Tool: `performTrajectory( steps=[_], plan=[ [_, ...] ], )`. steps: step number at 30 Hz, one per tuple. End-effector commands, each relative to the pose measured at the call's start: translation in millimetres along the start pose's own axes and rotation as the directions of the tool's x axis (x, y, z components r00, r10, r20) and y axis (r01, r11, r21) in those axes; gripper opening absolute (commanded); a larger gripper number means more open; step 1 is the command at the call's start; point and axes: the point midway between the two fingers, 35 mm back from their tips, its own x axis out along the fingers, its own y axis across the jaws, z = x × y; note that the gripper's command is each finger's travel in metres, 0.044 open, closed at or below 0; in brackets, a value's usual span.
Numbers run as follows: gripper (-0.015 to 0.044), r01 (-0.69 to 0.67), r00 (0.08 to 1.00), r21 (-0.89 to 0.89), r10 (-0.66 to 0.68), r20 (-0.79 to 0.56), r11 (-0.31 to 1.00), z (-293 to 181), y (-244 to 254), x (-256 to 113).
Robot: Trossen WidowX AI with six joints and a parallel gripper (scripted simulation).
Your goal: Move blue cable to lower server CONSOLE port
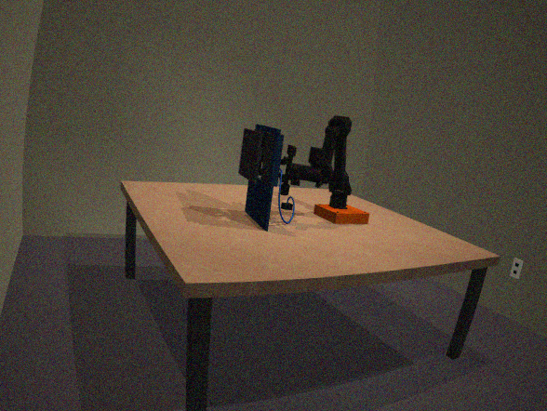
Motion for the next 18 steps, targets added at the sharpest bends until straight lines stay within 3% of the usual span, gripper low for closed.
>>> performTrajectory(
  steps=[1, 18],
  plan=[
    [0.0, -0.001, 1.0, -0.001, 0.001, 0.001, 1.0, 0.1, 0.4, -0.1],
    [0.0, -0.019, 1.0, -0.018, 0.019, 0.014, 1.0, 2.3, 8.7, -4.7]
  ],
)
